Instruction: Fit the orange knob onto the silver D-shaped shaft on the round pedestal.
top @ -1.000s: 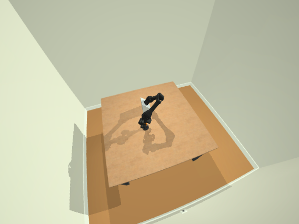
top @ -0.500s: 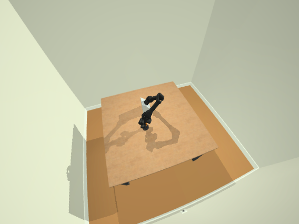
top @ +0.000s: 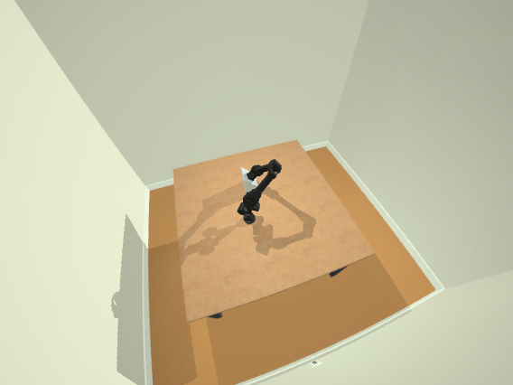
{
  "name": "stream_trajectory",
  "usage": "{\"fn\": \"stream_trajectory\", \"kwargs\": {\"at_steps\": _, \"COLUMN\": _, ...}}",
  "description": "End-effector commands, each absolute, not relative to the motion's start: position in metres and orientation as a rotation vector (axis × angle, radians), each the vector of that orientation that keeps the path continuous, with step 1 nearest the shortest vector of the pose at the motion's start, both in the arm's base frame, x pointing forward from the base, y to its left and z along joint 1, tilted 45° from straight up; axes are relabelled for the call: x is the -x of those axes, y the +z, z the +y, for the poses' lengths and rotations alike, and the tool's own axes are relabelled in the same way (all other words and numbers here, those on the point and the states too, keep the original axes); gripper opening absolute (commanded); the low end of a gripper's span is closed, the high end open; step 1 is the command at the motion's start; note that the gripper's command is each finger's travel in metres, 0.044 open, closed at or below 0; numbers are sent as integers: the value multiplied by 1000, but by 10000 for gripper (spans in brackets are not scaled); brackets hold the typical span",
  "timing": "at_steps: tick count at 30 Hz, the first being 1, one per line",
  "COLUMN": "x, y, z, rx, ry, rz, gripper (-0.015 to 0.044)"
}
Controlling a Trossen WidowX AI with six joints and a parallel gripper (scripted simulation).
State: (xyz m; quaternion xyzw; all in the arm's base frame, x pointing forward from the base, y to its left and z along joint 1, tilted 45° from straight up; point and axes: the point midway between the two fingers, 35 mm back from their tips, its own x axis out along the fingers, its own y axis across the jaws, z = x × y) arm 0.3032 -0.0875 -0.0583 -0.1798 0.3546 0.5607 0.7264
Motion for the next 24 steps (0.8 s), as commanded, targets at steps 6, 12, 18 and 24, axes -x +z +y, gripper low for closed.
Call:
{"fn": "stream_trajectory", "kwargs": {"at_steps": 6, "x": -305, "y": -59, "z": -88, "rx": 427, "ry": 1250, "rz": 763, "gripper": 0}}
{"fn": "stream_trajectory", "kwargs": {"at_steps": 12, "x": -304, "y": -60, "z": -86, "rx": 427, "ry": 1250, "rz": 763, "gripper": 0}}
{"fn": "stream_trajectory", "kwargs": {"at_steps": 18, "x": -304, "y": -60, "z": -86, "rx": 427, "ry": 1250, "rz": 763, "gripper": 0}}
{"fn": "stream_trajectory", "kwargs": {"at_steps": 24, "x": -303, "y": -57, "z": -89, "rx": 427, "ry": 1250, "rz": 764, "gripper": 0}}
